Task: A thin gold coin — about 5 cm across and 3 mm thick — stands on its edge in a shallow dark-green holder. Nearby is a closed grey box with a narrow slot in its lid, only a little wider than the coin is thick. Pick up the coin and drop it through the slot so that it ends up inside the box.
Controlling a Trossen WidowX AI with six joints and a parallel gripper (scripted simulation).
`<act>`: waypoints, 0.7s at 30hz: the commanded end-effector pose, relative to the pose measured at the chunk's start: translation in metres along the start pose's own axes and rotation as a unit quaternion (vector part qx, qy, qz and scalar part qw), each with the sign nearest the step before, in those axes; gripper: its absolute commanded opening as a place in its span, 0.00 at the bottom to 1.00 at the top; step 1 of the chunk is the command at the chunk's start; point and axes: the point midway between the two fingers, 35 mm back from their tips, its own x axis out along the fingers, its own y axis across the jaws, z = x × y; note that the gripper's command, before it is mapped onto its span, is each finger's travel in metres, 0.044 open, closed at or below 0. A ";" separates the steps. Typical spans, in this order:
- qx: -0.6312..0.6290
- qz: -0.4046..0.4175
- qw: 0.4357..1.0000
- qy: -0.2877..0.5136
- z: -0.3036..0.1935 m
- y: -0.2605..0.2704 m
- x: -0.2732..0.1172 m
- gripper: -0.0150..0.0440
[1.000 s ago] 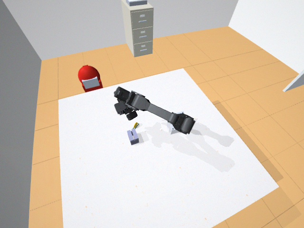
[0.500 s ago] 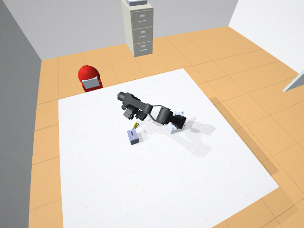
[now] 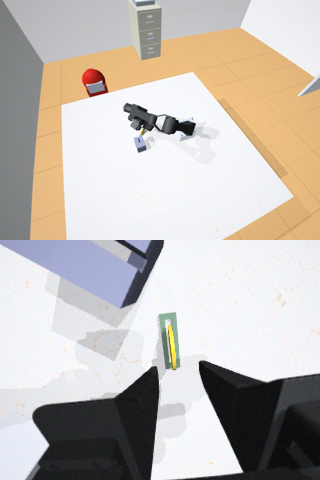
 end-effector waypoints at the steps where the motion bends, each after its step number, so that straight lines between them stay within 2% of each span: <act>1: 0.004 0.004 1.000 -0.002 -0.001 0.001 0.007 0.53; 21: 0.005 0.004 1.000 -0.002 0.000 0.001 0.039 0.53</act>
